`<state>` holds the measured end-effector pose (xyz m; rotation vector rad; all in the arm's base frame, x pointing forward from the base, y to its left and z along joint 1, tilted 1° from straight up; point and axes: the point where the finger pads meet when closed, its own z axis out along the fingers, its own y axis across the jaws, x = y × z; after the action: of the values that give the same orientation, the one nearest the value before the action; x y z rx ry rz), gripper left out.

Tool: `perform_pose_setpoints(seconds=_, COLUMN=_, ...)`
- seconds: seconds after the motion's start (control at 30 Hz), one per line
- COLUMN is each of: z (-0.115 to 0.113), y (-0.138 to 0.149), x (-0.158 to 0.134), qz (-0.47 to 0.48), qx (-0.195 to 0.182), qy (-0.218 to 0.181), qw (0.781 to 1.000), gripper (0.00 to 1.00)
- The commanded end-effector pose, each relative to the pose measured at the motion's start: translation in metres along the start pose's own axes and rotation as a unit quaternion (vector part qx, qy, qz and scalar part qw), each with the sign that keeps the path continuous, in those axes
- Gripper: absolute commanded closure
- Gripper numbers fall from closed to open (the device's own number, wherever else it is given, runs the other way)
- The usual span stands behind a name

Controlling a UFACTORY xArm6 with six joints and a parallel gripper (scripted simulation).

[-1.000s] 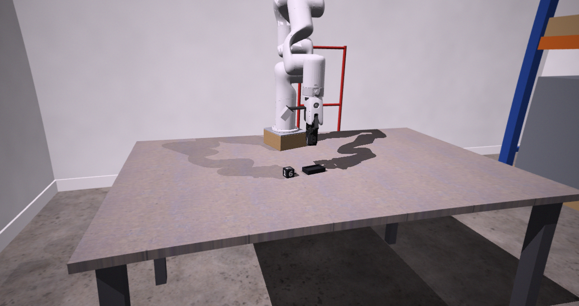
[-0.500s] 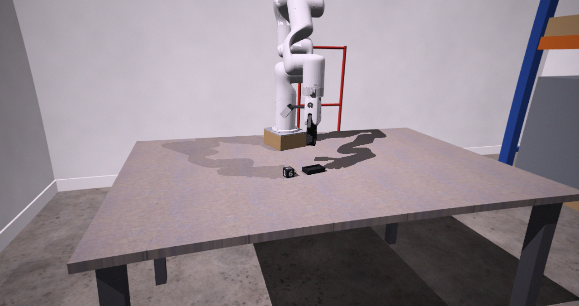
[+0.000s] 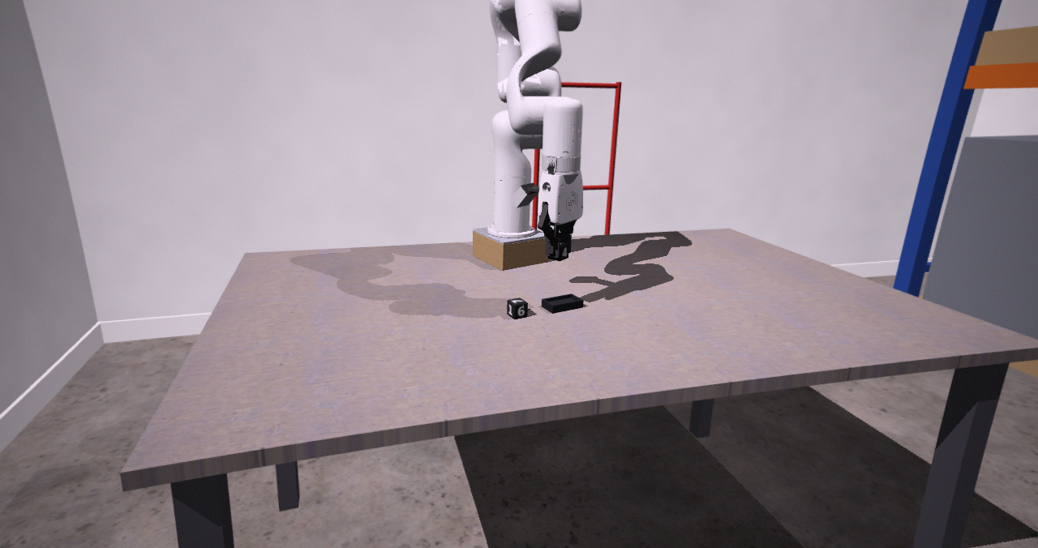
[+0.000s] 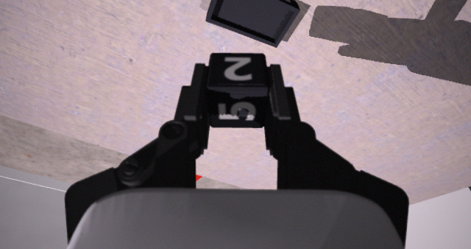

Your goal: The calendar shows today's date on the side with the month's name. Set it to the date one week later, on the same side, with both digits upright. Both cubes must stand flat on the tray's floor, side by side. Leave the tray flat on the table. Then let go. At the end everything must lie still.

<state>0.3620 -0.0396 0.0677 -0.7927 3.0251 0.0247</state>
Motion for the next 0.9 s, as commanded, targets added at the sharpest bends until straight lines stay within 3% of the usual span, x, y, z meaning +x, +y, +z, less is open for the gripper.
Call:
perform_pose_setpoints(seconds=0.0, z=-0.0013, y=-0.0006, x=-0.0011, qz=0.087, qx=0.008, qy=0.004, qw=0.996, gripper=0.71)
perform_pose_setpoints(seconds=0.23, z=-0.0014, y=-0.0005, x=-0.001, qz=0.152, qx=0.008, qy=0.003, qw=0.988, gripper=0.71)
perform_pose_setpoints(seconds=0.47, z=-0.0015, y=-0.0002, x=-0.0008, qz=0.275, qx=0.008, qy=0.002, qw=0.961, gripper=0.71)
perform_pose_setpoints(seconds=0.7, z=-0.0016, y=0.0, x=-0.0007, qz=0.386, qx=0.009, qy=0.001, qw=0.922, gripper=0.71)
perform_pose_setpoints(seconds=0.8, z=-0.0016, y=0.0, x=-0.0007, qz=0.392, qx=0.009, qy=0.001, qw=0.92, gripper=0.71)
perform_pose_setpoints(seconds=0.87, z=-0.0017, y=0.0001, x=-0.0006, qz=0.448, qx=0.009, qy=0.0, qw=0.894, gripper=0.71)
